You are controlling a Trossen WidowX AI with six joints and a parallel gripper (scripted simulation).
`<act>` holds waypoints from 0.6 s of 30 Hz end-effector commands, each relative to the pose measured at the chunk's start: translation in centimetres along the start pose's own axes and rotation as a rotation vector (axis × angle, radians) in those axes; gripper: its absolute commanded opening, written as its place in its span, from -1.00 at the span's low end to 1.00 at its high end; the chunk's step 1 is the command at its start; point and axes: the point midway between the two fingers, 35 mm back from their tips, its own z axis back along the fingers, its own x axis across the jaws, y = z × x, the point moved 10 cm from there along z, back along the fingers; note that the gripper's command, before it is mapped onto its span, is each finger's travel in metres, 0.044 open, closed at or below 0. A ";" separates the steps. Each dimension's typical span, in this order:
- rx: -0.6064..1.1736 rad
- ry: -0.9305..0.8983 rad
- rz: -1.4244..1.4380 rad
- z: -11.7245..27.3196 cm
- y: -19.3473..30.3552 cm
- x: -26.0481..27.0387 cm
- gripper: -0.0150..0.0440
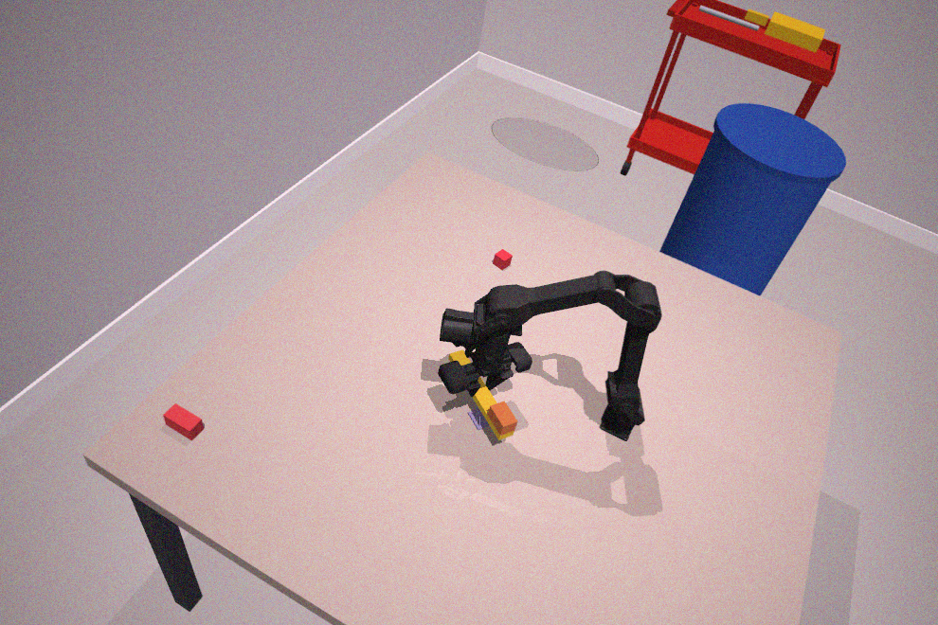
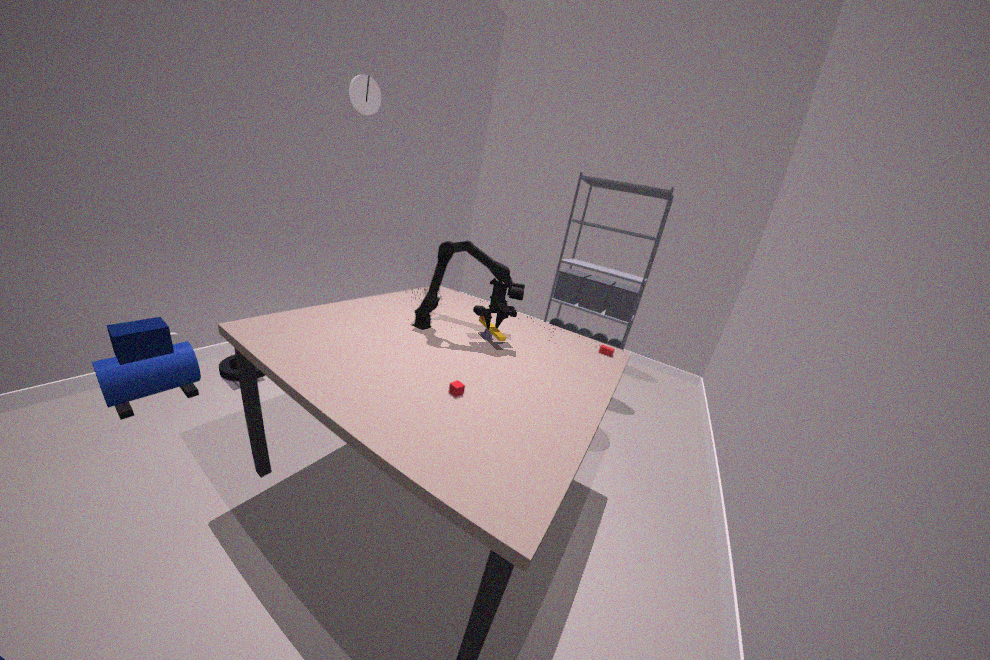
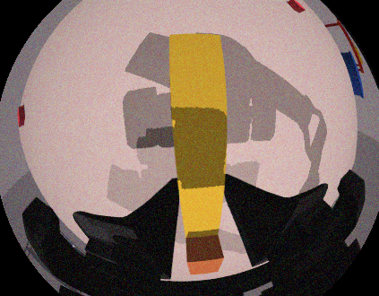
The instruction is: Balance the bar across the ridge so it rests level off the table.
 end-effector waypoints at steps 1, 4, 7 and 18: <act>0.000 0.000 0.000 0.0 0.0 0.0 0.09; 0.000 0.000 0.000 0.0 0.0 0.0 0.14; 0.000 0.000 0.000 0.0 0.0 0.0 0.14; 0.000 0.000 0.000 0.0 0.0 0.0 0.58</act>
